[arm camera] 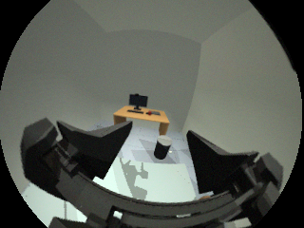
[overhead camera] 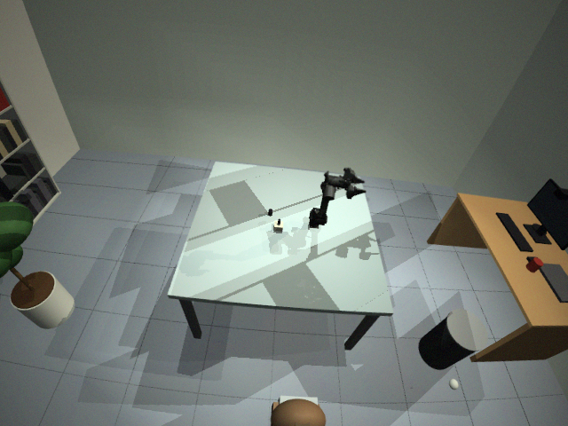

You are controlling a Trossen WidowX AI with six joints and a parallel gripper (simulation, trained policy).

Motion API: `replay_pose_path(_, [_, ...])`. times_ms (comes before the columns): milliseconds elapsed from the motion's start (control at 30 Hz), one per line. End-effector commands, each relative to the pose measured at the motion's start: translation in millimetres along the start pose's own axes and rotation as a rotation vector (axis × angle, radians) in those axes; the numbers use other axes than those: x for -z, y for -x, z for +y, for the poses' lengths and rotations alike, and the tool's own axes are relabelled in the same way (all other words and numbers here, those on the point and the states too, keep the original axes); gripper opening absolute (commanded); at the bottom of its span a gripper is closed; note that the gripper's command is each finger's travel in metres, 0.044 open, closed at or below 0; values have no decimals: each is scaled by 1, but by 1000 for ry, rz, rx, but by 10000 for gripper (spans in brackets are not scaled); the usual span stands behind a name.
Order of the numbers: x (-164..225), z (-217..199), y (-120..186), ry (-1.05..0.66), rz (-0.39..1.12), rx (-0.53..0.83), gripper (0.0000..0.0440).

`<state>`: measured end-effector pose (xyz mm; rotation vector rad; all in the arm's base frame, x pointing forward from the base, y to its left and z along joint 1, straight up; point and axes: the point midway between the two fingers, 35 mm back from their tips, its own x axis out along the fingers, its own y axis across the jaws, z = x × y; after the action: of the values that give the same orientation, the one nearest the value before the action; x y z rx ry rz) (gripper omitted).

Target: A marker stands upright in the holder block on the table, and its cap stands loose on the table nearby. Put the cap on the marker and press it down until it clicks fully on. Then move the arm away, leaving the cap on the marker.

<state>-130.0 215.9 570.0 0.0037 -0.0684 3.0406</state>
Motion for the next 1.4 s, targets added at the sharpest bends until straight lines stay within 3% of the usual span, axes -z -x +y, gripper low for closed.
replay_pose_path(0, [-1,1,-1,3,-5,-2,374])
replay_pose_path(233, [-10,7,-8,31,-49,-20,211])
replay_pose_path(1367, [-45,51,-34,168,-262,-178,294])
